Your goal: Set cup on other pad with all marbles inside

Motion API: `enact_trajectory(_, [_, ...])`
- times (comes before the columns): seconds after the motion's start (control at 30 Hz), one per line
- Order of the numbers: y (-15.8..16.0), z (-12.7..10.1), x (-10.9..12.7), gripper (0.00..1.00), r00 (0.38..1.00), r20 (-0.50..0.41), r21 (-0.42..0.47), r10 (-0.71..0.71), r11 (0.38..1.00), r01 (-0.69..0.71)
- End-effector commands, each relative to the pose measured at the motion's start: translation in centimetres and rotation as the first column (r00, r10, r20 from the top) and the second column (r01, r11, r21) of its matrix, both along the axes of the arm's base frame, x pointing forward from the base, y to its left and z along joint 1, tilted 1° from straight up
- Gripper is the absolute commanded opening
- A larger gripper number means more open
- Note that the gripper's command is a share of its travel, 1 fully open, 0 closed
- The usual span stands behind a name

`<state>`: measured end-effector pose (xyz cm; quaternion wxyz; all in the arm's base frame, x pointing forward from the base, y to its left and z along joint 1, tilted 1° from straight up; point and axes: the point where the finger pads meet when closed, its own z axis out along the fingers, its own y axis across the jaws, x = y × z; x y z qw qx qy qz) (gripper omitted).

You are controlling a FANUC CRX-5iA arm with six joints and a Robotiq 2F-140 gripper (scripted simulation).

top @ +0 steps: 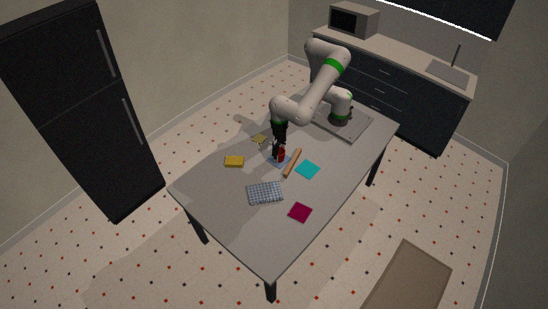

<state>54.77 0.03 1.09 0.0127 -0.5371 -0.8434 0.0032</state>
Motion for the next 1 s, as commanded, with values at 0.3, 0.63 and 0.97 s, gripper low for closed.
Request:
enact_trajectory(0.3, [0.01, -0.93, 0.03, 0.59, 1.0, 0.001, 0.0, 0.0, 1.0, 0.0])
enact_trajectory(0.63, [0.01, -0.93, 0.03, 0.58, 1.0, 0.001, 0.0, 0.0, 1.0, 0.0])
enact_trajectory(0.97, [0.01, -0.93, 0.03, 0.57, 1.0, 0.001, 0.0, 0.0, 1.0, 0.0])
